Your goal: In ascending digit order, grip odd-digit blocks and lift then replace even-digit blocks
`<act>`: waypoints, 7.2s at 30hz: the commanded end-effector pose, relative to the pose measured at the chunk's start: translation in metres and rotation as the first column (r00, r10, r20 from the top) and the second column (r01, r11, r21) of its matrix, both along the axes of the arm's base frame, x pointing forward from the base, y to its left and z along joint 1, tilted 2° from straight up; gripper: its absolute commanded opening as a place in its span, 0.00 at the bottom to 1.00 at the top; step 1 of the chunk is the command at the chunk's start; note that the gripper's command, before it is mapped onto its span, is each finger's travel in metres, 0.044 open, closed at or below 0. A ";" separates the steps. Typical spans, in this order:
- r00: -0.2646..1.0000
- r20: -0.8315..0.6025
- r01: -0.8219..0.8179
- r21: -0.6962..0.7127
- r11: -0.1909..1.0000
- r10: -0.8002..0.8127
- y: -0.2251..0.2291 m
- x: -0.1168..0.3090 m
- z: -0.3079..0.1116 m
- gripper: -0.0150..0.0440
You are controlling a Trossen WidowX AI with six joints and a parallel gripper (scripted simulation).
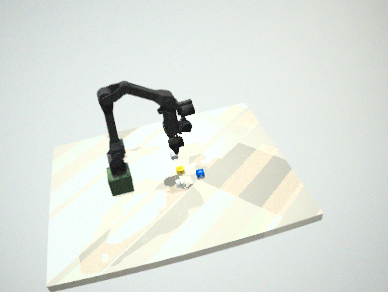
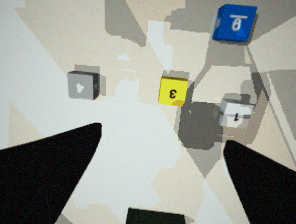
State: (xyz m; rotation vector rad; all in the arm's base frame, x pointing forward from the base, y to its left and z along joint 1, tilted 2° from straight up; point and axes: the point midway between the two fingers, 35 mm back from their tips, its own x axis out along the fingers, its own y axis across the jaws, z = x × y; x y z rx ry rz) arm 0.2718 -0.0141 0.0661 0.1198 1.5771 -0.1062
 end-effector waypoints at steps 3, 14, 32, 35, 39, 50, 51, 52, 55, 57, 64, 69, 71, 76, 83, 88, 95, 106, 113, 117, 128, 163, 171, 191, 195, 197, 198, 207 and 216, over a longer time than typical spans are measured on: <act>1.000 0.012 -0.011 0.010 1.000 0.011 0.080 0.012 0.003 0.93; 1.000 0.006 -0.016 0.017 1.000 0.016 0.102 0.011 0.003 0.93; 1.000 0.009 -0.016 0.014 1.000 0.016 0.072 0.033 0.004 0.93; 1.000 0.011 -0.016 0.009 1.000 0.016 0.028 0.056 0.004 0.93; 1.000 0.013 -0.016 0.003 1.000 0.016 -0.031 0.075 0.003 0.93; 1.000 0.012 -0.016 -0.002 1.000 0.016 -0.080 0.081 0.001 0.93; 1.000 0.012 -0.016 -0.002 1.000 0.016 -0.080 0.081 0.001 0.93; 1.000 0.012 -0.016 -0.002 1.000 0.016 -0.080 0.081 0.001 0.93; 1.000 0.012 -0.016 -0.002 1.000 0.016 -0.080 0.081 0.001 0.93; 1.000 0.012 -0.016 -0.002 1.000 0.016 -0.080 0.081 0.001 0.93; 1.000 0.012 -0.016 -0.002 1.000 0.016 -0.080 0.081 0.001 0.93; 1.000 0.011 -0.016 -0.002 1.000 0.016 -0.084 0.064 0.003 0.93; 1.000 0.008 -0.016 -0.003 1.000 0.016 -0.089 0.040 0.004 0.93; 1.000 0.003 -0.016 -0.003 1.000 0.016 -0.094 -0.017 0.001 0.93; 1.000 0.002 -0.016 -0.003 1.000 0.016 -0.094 -0.025 0.000 0.93; 1.000 0.002 -0.016 -0.003 1.000 0.016 -0.094 -0.024 -0.069 0.93; 1.000 0.002 -0.016 -0.003 1.000 0.016 -0.093 -0.026 -0.082 0.93; 1.000 0.000 -0.018 -0.003 1.000 0.018 -0.093 -0.026 -0.097 0.93; 1.000 0.001 -0.017 -0.003 1.000 0.017 -0.093 -0.026 -0.108 0.93; 1.000 0.001 -0.016 -0.003 1.000 0.016 -0.093 -0.027 -0.114 0.93; 1.000 0.001 -0.016 -0.003 1.000 0.016 -0.092 -0.027 -0.118 0.62; 1.000 0.001 -0.016 -0.003 1.000 0.016 -0.093 -0.026 -0.110 0.93; 1.000 0.002 -0.016 -0.003 1.000 0.016 -0.093 -0.026 -0.082 0.93; 1.000 0.002 -0.016 -0.003 1.000 0.016 -0.094 -0.025 0.000 0.46; 1.000 0.002 -0.016 -0.003 1.000 0.016 -0.092 -0.024 0.000 0.46; 1.000 0.003 -0.016 -0.001 1.000 0.016 -0.076 -0.018 0.000 0.46; 1.000 0.004 -0.016 0.000 1.000 0.016 -0.064 -0.014 0.000 0.46; 1.000 0.005 -0.016 0.005 1.000 0.016 -0.020 -0.003 0.000 0.46; 1.000 0.003 -0.016 0.010 1.000 0.016 -0.019 -0.004 -0.075 0.86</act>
